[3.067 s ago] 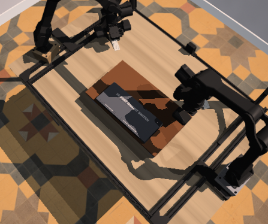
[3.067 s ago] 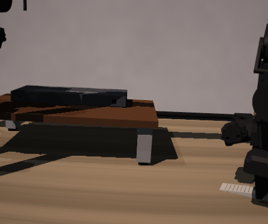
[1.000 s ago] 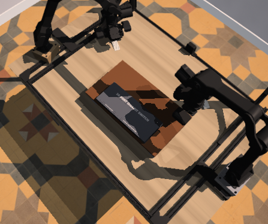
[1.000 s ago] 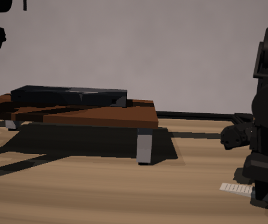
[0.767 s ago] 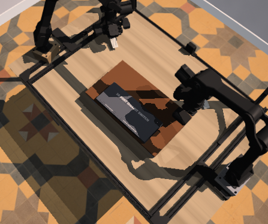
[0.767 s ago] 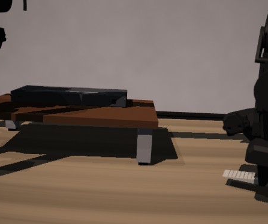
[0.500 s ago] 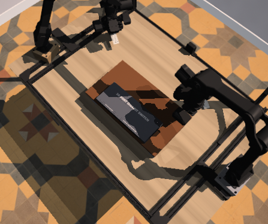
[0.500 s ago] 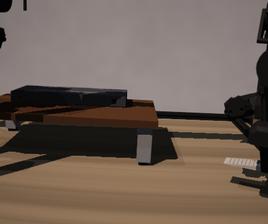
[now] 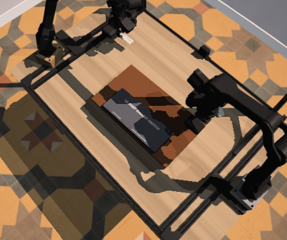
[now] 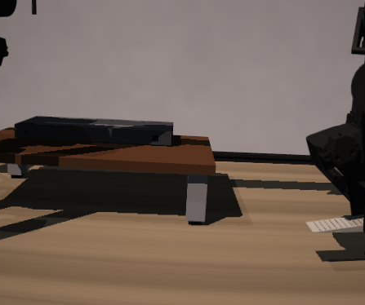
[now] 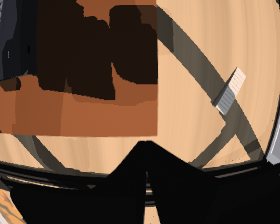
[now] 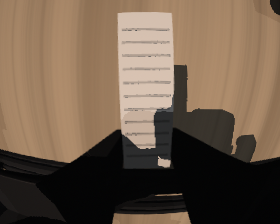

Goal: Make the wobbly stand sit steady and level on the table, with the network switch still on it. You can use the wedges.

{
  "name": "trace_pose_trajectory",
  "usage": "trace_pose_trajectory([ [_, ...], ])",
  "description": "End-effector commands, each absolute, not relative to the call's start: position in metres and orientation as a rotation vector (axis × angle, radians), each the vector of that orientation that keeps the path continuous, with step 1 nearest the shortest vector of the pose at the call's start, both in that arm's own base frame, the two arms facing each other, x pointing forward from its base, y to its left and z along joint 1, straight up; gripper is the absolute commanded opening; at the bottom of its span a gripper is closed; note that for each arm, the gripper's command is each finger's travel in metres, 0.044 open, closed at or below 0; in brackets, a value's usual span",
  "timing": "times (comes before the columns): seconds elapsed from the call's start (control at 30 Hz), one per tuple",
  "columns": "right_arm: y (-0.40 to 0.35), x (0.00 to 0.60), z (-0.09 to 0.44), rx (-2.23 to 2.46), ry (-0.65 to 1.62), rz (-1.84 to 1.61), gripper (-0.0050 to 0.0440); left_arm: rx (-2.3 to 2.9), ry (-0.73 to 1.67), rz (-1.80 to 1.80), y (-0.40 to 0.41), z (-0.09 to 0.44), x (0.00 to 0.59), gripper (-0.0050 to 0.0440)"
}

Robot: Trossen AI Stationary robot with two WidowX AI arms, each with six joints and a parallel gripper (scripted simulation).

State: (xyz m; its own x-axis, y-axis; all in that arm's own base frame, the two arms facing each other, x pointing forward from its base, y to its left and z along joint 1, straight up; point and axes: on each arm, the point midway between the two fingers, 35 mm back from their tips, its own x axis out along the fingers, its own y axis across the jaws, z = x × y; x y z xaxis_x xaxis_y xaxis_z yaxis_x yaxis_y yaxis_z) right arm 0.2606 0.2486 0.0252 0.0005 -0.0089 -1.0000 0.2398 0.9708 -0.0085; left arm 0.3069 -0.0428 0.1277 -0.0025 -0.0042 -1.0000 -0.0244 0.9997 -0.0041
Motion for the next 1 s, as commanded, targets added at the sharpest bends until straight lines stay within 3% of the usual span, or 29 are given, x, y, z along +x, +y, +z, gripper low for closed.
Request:
trace_pose_trajectory([
  [0.0, 0.2487, 0.2612, 0.0274, 0.067, 1.570, -0.067, 0.0000, -0.022, 1.573, 0.016, -0.0428, 0.1278, 0.3069, 0.0000],
  [0.2, 0.2487, 0.2612, 0.0274, 0.067, 1.570, -0.067, 0.0000, -0.022, 1.573, 0.016, -0.0428, 0.1278, 0.3069, 0.0000],
  [0.23, 0.2487, 0.2612, 0.0274, -0.133, 1.566, 0.126, 0.0000, -0.022, 1.573, 0.016, -0.0428, 0.1277, 0.3069, 0.0000],
  [0.5, 0.2487, 0.2612, 0.0274, -0.464, 1.520, 0.464, 0.0000, -0.022, 1.573, 0.016, -0.0428, 0.1277, 0.3069, 0.0000],
  [0.77, 0.2487, 0.2612, 0.0274, -0.464, 1.520, 0.464, 0.0000, -0.022, 1.573, 0.016, -0.0428, 0.1277, 0.3069, 0.0000],
  [0.8, 0.2487, 0.2612, 0.0274, -0.661, 1.469, 0.654, 0.0000, -0.022, 1.573, 0.016, -0.0428, 0.1277, 0.3069, 0.0000],
  [0.97, 0.2487, 0.2612, 0.0274, -0.873, 1.390, 0.869, 0.0000, -0.022, 1.573, 0.016, -0.0428, 0.1277, 0.3069, 0.0000],
])
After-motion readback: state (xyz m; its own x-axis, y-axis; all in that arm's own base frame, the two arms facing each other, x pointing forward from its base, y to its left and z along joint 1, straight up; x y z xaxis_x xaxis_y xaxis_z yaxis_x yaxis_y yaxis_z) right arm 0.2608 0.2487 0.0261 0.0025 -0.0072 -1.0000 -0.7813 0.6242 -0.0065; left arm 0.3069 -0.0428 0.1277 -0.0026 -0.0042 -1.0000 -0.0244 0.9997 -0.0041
